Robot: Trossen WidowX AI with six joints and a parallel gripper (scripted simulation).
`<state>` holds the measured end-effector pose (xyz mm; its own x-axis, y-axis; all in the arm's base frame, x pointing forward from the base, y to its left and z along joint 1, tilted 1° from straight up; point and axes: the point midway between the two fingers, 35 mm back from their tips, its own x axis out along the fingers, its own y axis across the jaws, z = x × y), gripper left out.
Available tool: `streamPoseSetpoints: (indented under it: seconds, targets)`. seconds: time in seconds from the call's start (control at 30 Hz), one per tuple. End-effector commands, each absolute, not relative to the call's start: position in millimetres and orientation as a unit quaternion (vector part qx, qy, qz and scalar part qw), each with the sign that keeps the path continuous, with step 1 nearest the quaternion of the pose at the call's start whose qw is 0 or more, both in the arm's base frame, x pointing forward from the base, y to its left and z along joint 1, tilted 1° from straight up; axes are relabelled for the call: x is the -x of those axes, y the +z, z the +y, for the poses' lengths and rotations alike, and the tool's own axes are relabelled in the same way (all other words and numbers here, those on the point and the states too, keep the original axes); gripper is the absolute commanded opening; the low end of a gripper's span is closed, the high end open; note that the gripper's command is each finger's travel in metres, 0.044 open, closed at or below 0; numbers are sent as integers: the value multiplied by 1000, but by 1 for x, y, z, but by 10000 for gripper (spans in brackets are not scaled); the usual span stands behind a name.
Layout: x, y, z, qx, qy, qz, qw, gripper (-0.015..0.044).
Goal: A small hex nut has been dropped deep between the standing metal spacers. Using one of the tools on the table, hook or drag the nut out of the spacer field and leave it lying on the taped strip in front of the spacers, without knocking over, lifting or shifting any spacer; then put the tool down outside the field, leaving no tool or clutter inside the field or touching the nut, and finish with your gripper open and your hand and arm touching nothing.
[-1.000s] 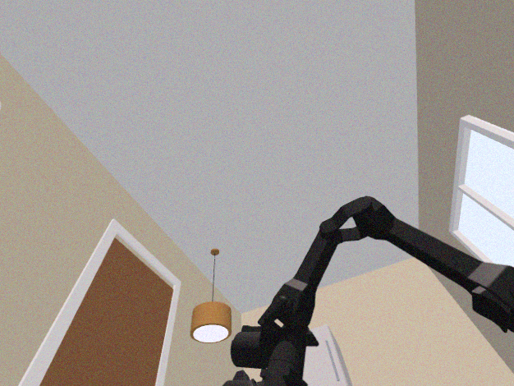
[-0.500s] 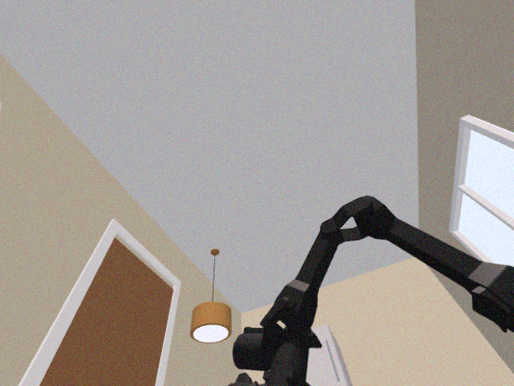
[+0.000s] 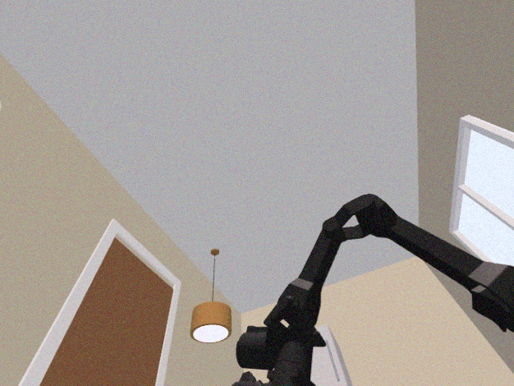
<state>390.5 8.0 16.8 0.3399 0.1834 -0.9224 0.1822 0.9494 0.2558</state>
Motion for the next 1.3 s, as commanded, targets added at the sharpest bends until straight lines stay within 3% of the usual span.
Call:
streamPoseSetpoints:
  seconds: [0.0, 1.27]
  targets:
    - [-390, 21, 9, -158, 3, 569, 807, 0]
    - [-375, 26, 13, -160, 1, 569, 807, 0]
